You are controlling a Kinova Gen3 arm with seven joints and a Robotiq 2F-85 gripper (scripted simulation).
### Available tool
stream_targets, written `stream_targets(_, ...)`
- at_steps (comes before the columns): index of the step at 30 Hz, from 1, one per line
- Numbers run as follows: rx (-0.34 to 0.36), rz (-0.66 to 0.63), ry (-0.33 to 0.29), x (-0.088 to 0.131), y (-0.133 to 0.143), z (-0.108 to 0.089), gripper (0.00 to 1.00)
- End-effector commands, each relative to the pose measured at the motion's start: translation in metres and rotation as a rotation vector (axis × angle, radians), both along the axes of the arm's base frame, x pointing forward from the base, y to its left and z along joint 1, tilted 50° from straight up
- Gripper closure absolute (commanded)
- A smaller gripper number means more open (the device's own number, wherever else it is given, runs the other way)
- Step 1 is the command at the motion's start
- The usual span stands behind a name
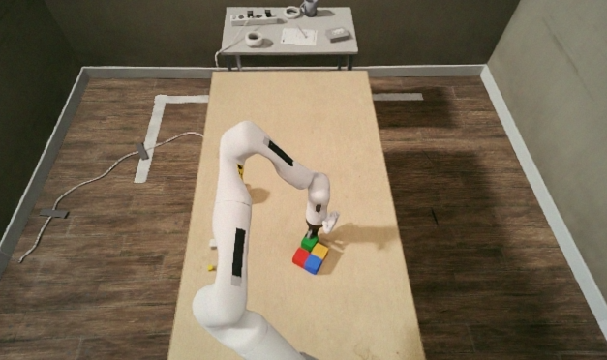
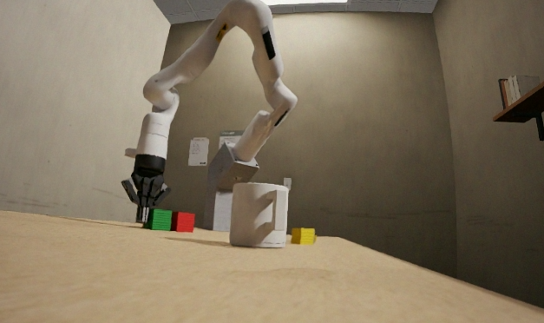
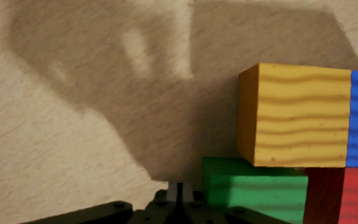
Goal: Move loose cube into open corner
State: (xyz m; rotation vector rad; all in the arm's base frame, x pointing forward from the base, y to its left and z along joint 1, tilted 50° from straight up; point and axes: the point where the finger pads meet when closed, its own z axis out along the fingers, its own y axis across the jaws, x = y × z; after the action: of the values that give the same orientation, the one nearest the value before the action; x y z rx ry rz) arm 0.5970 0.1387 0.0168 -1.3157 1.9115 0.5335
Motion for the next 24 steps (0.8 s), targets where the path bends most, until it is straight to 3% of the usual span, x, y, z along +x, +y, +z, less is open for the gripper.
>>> stream_targets(1,0.0,-0.001,0.0,-0.0016,-0.0003,0.0006,0.9)
stream_targets(24,0.0,-0.001,0.0,-0.0095,0.003,0.0,0.9)
